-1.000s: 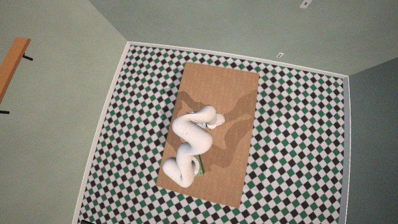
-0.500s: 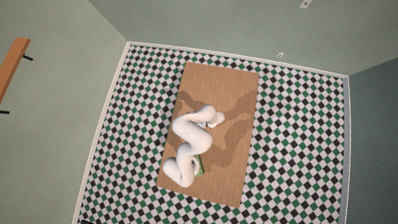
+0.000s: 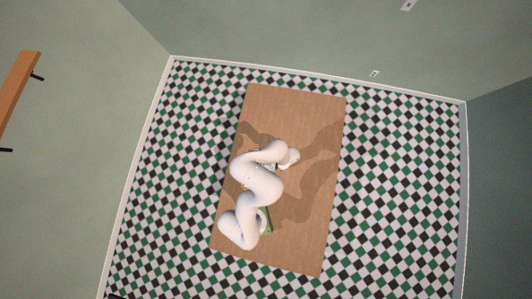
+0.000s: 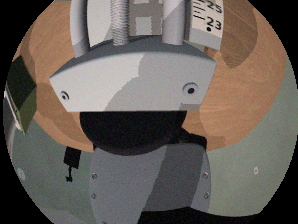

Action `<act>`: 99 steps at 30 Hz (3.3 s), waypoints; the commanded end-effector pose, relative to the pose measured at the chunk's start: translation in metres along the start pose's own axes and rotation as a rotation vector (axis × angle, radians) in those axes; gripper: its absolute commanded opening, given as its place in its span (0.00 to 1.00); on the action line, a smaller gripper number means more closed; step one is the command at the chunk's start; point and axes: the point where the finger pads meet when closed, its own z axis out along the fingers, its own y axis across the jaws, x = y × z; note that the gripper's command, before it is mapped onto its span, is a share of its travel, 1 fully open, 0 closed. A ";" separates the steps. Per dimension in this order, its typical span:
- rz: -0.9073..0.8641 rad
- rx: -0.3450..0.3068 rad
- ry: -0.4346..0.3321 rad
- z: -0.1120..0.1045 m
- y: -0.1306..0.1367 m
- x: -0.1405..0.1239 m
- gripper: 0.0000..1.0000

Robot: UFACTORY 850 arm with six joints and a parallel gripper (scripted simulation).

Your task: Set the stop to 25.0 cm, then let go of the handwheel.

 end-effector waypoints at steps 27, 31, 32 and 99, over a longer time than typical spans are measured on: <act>0.000 0.001 0.001 -0.006 0.008 0.000 0.06; 0.000 0.001 0.001 -0.007 0.008 0.000 0.06; 0.000 0.001 0.001 -0.007 0.008 0.000 0.06; 0.000 0.001 0.000 -0.013 0.012 0.000 0.06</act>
